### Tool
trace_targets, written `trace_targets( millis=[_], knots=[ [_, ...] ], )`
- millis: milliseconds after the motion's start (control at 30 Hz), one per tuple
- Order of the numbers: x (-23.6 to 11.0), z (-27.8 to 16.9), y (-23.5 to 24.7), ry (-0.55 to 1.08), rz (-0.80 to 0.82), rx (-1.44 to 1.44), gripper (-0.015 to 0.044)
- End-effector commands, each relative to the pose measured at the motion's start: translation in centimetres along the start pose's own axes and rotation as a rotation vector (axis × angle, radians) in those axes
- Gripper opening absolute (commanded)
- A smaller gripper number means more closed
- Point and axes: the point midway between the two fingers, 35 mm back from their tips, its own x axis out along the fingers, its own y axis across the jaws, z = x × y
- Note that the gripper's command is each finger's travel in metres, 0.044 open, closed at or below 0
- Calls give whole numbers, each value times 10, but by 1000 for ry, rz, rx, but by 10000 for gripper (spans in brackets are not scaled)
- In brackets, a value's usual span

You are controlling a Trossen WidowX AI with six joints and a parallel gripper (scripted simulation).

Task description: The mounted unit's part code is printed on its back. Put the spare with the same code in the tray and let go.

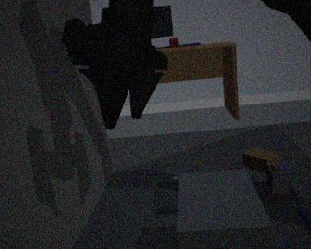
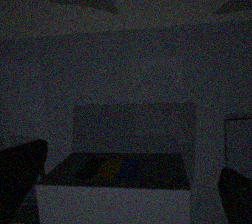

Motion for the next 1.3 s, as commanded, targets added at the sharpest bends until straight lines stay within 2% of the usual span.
trace_targets(
  millis=[0,667,767,1000,1167,1267],
  knots=[
    [-6,-32,37,132,-90,-214,440],
    [-6,-34,39,133,-88,-230,440],
    [-4,-64,69,145,-57,-465,440],
    [10,-175,129,175,21,-1199,440],
    [28,-263,139,202,61,-1756,440],
    [31,-275,137,208,65,-1839,440]
  ],
)
